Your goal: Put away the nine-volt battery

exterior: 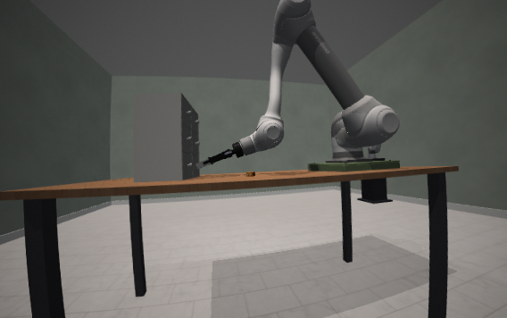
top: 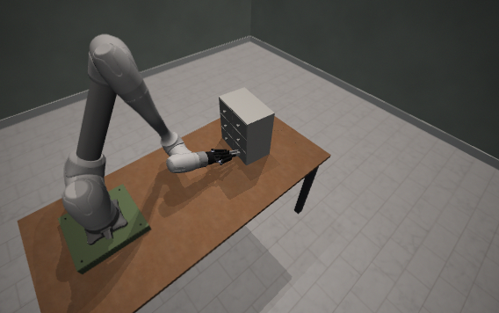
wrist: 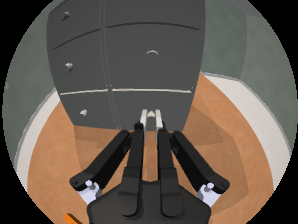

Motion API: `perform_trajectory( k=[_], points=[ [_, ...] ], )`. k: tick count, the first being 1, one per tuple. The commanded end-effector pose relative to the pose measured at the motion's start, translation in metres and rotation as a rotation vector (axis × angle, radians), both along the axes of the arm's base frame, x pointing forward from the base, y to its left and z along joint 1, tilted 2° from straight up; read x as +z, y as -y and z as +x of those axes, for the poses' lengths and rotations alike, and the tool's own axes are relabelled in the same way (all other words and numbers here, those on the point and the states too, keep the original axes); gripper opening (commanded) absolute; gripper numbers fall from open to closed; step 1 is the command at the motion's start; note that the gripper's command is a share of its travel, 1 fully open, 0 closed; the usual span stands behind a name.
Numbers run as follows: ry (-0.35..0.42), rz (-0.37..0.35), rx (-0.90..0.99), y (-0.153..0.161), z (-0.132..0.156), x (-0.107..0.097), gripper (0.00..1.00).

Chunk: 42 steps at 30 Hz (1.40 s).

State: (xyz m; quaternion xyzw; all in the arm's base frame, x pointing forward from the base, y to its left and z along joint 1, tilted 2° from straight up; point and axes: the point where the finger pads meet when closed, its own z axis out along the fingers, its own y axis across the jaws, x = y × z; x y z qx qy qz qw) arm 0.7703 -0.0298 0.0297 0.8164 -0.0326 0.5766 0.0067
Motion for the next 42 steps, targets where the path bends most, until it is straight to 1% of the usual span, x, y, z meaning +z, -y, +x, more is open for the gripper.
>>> perform_trajectory(
  k=[1, 17, 42],
  points=[
    [0.0, 0.0, 0.0, 0.0, -0.001, 0.0, 0.08],
    [0.0, 0.0, 0.0, -0.001, -0.009, 0.0, 0.08],
    [0.0, 0.0, 0.0, -0.003, -0.04, 0.0, 0.08]
  ],
)
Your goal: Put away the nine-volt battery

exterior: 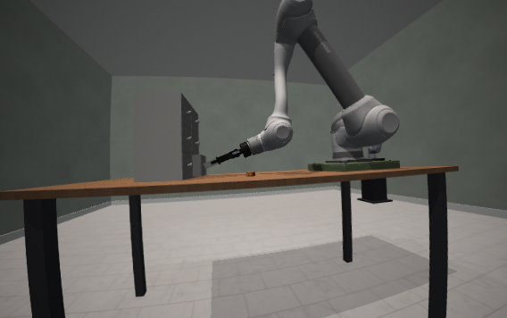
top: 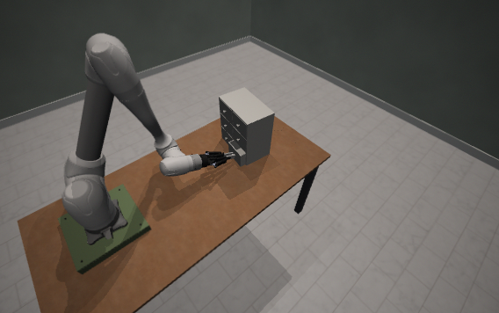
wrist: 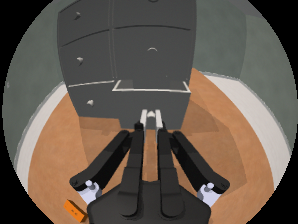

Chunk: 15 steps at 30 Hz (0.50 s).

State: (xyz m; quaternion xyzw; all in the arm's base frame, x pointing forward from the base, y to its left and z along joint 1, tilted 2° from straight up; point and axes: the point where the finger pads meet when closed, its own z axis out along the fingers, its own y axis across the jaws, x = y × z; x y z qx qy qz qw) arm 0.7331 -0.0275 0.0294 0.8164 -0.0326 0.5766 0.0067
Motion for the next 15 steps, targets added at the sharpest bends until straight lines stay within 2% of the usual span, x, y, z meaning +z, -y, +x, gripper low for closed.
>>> perform_trajectory(
  k=[1, 15],
  points=[
    [0.0, 0.0, 0.0, 0.0, -0.005, 0.0, 0.08],
    [0.0, 0.0, 0.0, -0.001, -0.02, 0.0, 0.08]
  ],
)
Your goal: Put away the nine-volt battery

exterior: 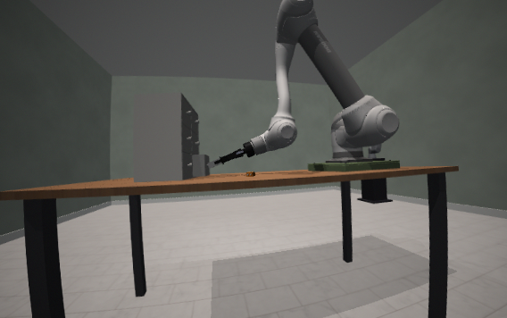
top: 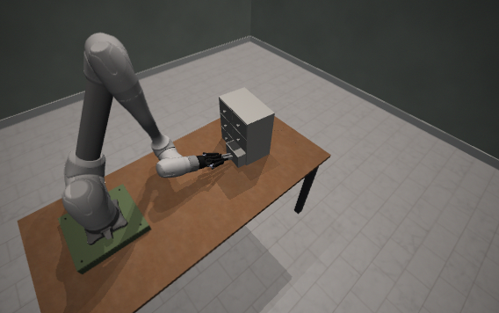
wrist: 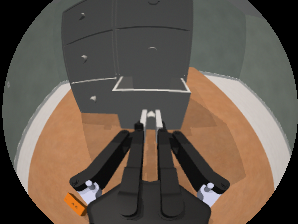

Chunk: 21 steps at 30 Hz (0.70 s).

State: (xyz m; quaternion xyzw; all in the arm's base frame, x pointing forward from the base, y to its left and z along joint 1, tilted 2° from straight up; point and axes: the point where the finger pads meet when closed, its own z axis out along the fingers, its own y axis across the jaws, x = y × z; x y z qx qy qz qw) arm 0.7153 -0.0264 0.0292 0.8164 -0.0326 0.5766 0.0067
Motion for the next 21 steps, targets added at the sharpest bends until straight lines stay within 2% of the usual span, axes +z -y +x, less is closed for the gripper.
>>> perform_trajectory(
  k=[1, 21],
  points=[
    [0.0, 0.0, 0.0, 0.0, -0.003, 0.0, 0.08],
    [0.0, 0.0, 0.0, -0.001, -0.014, 0.0, 0.08]
  ],
)
